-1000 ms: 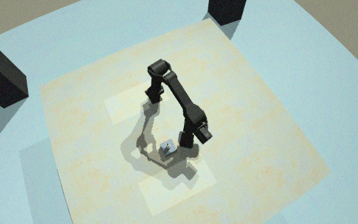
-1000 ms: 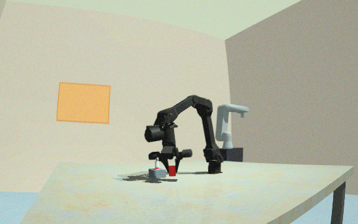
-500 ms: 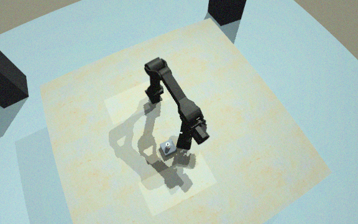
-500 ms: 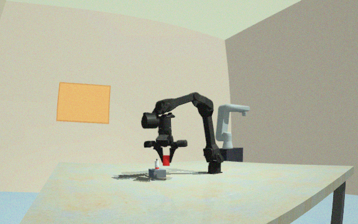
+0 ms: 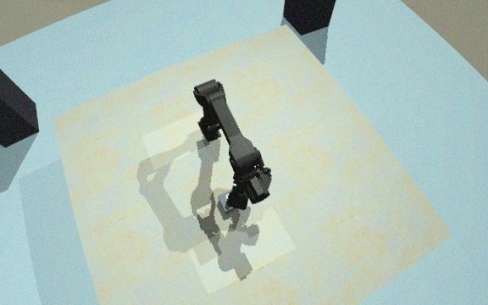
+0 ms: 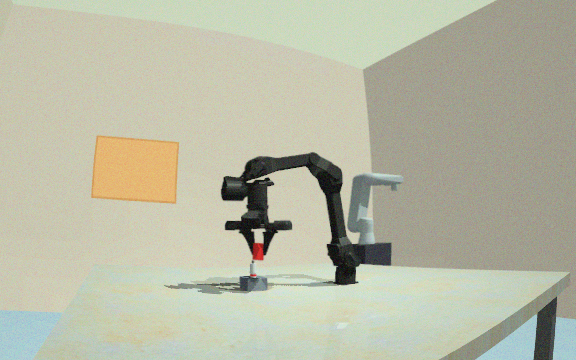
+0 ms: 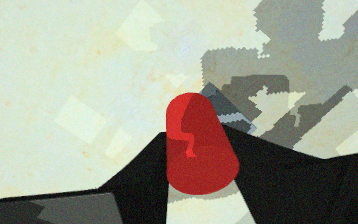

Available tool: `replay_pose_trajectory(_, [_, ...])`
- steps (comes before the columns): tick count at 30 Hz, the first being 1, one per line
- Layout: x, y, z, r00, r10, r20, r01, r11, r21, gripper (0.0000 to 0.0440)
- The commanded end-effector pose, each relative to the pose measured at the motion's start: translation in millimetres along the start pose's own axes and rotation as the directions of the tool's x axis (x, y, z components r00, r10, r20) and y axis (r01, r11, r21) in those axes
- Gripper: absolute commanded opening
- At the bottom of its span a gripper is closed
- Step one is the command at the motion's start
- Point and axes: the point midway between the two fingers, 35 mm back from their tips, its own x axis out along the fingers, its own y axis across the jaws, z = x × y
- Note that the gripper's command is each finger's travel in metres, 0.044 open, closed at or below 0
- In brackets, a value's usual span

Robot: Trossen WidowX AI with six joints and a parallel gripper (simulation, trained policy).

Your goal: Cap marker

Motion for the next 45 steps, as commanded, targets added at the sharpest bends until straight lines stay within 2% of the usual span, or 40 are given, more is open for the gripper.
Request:
replay_pose_trajectory(1, [-5, -12, -11, 1.000, 0.005, 0.003, -0.005, 1.000, 0.022, 0.0049])
replay_pose_trajectory(16, [-8, -38, -48, 0.999, 0.036, -0.007, -0.036, 0.994, 0.099, 0.0025])
replay_pose_trajectory(31, [18, -36, -49, 0.996, 0.090, -0.020, -0.088, 0.992, 0.094, 0.0009])
replay_pose_trajectory(45, [55, -32, -49, 0.991, 0.132, -0.021, -0.130, 0.990, 0.046, 0.0007])
